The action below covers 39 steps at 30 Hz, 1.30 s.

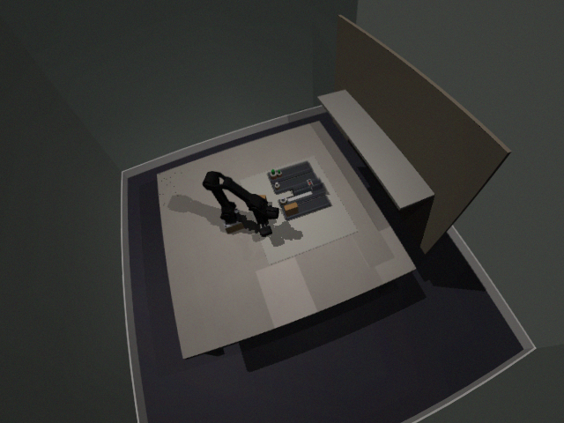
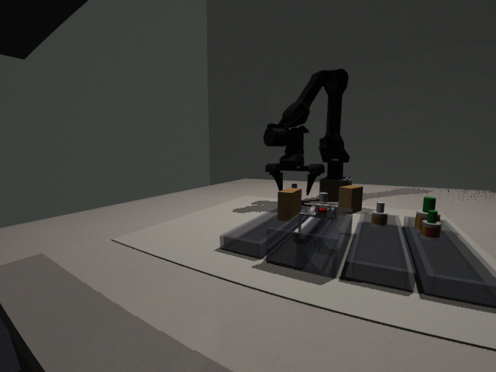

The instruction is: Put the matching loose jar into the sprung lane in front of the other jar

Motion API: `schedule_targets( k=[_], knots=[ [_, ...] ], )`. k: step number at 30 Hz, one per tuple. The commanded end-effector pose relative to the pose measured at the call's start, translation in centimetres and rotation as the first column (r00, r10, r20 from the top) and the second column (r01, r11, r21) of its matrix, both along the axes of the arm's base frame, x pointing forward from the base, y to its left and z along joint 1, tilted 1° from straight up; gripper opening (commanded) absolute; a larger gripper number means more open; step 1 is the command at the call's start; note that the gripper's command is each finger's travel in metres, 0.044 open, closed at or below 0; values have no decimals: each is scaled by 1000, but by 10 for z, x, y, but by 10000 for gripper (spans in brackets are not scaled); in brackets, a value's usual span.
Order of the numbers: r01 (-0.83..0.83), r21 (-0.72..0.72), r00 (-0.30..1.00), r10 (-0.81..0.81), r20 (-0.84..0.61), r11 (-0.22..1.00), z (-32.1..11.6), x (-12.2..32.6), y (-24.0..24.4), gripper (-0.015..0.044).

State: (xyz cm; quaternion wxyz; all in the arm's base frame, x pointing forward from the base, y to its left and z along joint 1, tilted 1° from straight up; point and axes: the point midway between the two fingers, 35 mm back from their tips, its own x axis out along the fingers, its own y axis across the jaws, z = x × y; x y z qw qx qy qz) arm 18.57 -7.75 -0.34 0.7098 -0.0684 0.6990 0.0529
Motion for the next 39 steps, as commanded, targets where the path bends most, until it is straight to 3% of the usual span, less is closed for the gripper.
schedule_targets(
  k=[1,11,18,23,39],
  knots=[
    [-5,-2,1000,5,-8,1000,-5,-2,0,440],
    [-5,-2,1000,5,-8,1000,-5,-2,0,177],
    [-5,-2,1000,5,-8,1000,-5,-2,0,131],
    [-9,-1,1000,9,-11,1000,1,-2,-1,0],
    [-10,-1,1000,10,-12,1000,90,-8,-4,0]
  ],
)
